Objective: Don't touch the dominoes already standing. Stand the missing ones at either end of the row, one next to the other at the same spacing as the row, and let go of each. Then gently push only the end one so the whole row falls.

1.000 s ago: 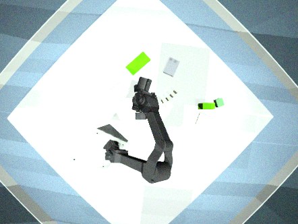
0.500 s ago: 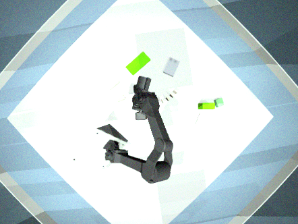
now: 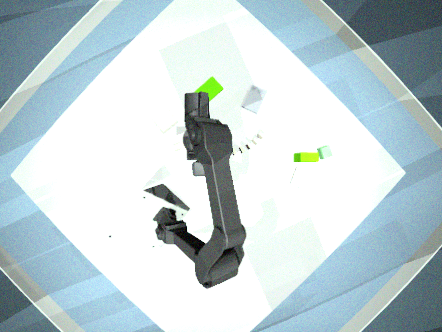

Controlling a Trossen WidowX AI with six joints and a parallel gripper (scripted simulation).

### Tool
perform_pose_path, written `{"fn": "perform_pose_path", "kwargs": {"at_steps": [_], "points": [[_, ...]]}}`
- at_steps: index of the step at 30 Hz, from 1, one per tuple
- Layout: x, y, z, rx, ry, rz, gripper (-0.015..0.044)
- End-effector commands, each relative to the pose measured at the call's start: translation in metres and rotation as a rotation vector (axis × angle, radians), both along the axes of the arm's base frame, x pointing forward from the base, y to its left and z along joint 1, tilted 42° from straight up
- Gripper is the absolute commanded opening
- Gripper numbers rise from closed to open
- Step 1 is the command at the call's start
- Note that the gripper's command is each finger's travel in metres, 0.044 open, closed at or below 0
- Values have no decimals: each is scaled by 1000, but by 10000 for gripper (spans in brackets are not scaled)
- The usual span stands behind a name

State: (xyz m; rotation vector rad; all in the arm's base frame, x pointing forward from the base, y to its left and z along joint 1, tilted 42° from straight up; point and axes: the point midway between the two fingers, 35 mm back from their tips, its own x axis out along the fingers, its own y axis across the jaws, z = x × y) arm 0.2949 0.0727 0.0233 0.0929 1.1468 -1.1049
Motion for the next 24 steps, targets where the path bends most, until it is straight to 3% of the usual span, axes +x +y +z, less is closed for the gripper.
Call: {"fn": "perform_pose_path", "kwargs": {"at_steps": [1, 5, 12, 18, 24], "points": [[-18, 16, -57, -7, 117, 103, 440], [-39, 26, -111, -5, 208, 209, 440], [-43, 24, -114, -4, 213, 214, 440], [-46, -14, -156, -6, 213, 214, 440], [-49, -20, -160, -7, 213, 214, 440]]}}
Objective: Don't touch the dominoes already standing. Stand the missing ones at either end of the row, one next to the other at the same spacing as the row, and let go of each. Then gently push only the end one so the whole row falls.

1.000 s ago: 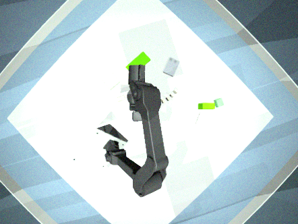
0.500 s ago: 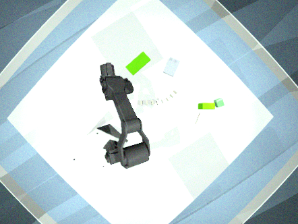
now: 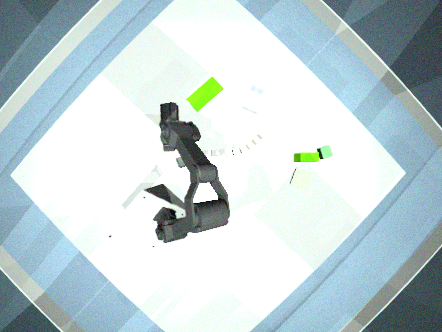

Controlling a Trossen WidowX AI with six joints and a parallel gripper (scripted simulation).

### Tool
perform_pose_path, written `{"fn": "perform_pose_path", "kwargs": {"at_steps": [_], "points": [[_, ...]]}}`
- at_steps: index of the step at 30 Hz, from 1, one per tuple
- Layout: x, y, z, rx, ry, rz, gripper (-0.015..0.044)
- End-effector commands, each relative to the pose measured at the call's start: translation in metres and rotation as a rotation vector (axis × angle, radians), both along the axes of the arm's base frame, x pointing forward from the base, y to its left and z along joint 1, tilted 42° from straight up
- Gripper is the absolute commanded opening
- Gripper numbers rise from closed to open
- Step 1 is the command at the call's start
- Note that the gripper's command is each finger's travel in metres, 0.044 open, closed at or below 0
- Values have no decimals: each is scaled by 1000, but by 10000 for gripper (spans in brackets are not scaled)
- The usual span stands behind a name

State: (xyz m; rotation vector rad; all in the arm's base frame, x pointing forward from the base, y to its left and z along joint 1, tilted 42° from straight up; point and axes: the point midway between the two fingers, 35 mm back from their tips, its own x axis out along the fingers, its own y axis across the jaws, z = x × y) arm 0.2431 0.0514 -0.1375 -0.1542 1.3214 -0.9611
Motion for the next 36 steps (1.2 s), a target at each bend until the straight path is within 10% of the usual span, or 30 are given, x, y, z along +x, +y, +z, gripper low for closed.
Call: {"fn": "perform_pose_path", "kwargs": {"at_steps": [1, 15, 28, 36], "points": [[2, 1, 0, 6, -13, 15, 440], [1, -9, -10, 5, -13, 15, 440], [1, -9, -10, 5, -13, 15, 107], [1, -9, -10, 5, -13, 15, 107]]}}
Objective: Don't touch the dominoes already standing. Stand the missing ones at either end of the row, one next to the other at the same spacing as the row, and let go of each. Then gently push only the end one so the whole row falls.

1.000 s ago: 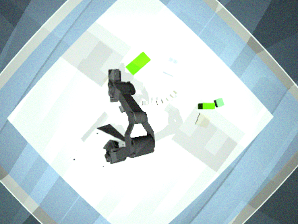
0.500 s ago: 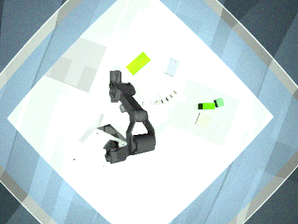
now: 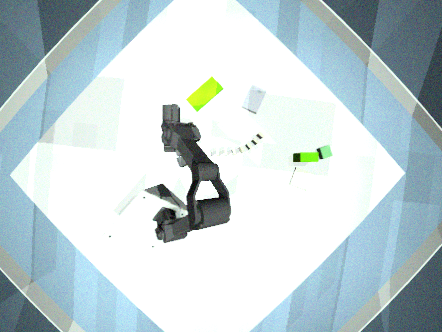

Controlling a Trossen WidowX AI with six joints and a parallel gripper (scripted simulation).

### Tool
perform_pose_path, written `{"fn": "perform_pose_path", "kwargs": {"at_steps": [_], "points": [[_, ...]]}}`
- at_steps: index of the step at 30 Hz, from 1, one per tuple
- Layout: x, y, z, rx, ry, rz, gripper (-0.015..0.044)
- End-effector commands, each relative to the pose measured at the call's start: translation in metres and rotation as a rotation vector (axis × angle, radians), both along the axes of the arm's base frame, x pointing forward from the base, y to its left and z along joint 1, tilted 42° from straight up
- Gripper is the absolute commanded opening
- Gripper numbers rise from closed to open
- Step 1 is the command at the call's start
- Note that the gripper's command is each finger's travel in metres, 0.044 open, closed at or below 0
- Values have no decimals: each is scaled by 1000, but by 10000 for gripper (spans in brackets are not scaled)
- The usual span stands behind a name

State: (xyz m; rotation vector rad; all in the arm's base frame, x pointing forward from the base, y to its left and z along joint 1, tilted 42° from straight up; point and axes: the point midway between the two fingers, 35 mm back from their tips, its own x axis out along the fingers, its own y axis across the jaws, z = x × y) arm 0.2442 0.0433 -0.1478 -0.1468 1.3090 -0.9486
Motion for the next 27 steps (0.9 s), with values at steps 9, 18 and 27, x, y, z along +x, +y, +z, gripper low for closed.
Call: {"fn": "perform_pose_path", "kwargs": {"at_steps": [9, 18, 27], "points": [[4, 51, 60, 1, 3, 7, 107], [7, 103, 123, 3, 5, 7, 107], [53, 128, 105, 30, 383, 444, 107]]}}
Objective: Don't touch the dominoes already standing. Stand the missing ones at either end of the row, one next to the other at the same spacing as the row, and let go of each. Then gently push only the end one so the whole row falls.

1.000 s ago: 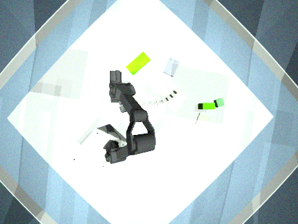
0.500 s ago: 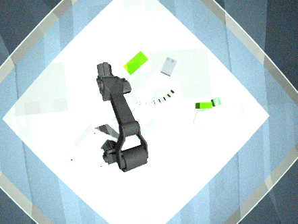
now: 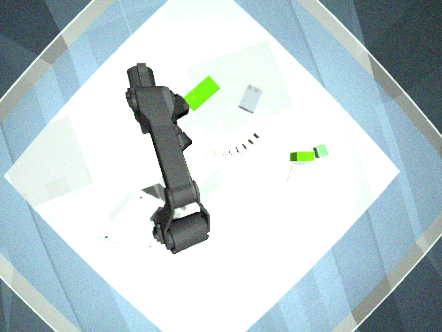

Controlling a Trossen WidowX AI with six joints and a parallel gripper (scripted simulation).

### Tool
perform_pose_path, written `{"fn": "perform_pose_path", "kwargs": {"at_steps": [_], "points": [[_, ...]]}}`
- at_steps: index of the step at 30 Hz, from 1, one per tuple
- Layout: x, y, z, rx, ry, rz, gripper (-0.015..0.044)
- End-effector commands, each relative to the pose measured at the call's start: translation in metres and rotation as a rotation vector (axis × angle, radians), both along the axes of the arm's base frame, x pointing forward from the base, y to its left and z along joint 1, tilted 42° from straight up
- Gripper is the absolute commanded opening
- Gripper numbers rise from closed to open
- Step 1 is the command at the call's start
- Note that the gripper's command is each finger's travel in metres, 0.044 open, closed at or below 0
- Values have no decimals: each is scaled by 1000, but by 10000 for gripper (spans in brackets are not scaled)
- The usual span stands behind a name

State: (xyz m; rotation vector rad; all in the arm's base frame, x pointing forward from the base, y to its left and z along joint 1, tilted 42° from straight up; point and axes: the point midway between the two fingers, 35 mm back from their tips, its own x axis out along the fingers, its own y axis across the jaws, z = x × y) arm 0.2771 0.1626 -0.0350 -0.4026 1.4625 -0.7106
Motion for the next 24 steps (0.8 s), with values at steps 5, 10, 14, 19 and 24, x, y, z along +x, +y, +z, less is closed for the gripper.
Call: {"fn": "perform_pose_path", "kwargs": {"at_steps": [5, 10, 14, 19, 24], "points": [[54, 21, -22, 24, 451, 522, 107], [68, 25, -29, 32, 591, 684, 107], [68, 25, -29, 32, 591, 684, 107], [69, 25, -29, 34, 590, 685, 107], [71, 25, -45, 80, 556, 702, 107]]}}
